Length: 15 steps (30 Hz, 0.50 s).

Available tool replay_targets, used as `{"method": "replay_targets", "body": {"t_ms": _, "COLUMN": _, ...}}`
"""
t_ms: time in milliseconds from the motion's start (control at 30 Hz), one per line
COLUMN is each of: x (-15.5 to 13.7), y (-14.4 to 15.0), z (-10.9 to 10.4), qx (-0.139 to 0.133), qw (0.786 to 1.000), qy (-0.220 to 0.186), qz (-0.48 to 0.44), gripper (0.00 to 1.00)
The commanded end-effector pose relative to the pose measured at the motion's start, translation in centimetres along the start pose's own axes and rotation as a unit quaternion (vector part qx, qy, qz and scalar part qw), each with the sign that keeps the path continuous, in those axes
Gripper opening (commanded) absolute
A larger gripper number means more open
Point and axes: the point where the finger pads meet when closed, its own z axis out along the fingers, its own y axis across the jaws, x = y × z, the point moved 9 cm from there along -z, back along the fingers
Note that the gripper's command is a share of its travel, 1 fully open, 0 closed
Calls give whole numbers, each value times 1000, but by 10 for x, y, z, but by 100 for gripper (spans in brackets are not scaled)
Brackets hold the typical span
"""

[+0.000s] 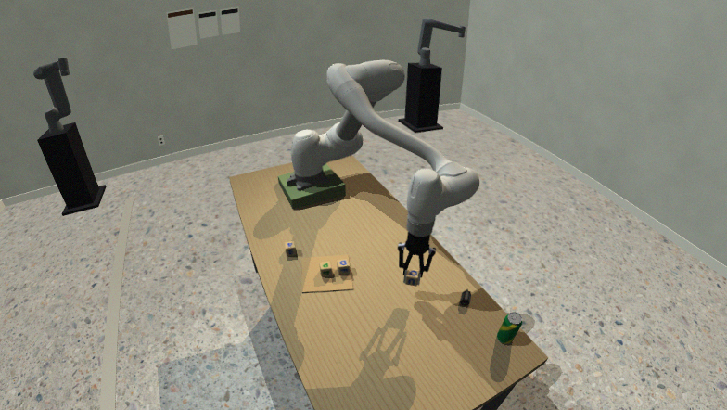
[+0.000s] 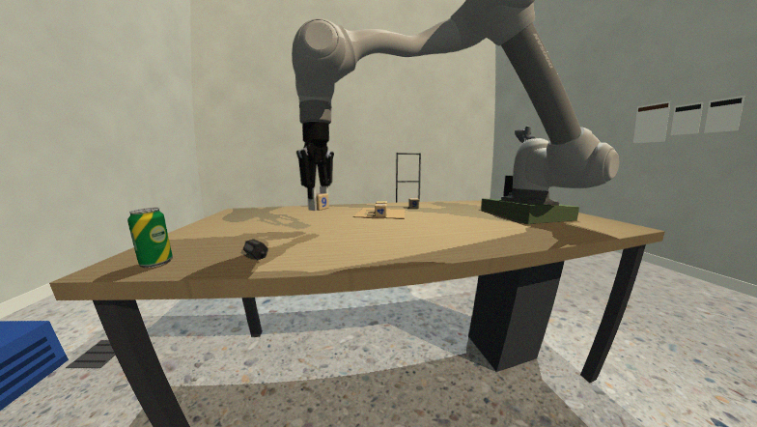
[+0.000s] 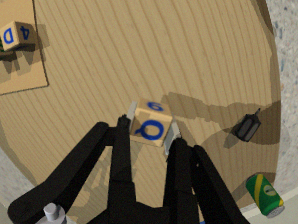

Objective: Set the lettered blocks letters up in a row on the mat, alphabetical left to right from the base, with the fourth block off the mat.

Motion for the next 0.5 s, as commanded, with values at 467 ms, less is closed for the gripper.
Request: {"method": "replay_targets", "body": {"t_ms": 467, "x": -1, "y": -1, "z": -28, "qx": -1, "qw": 1000, "qy": 0, "qz": 2, "gripper": 33}}
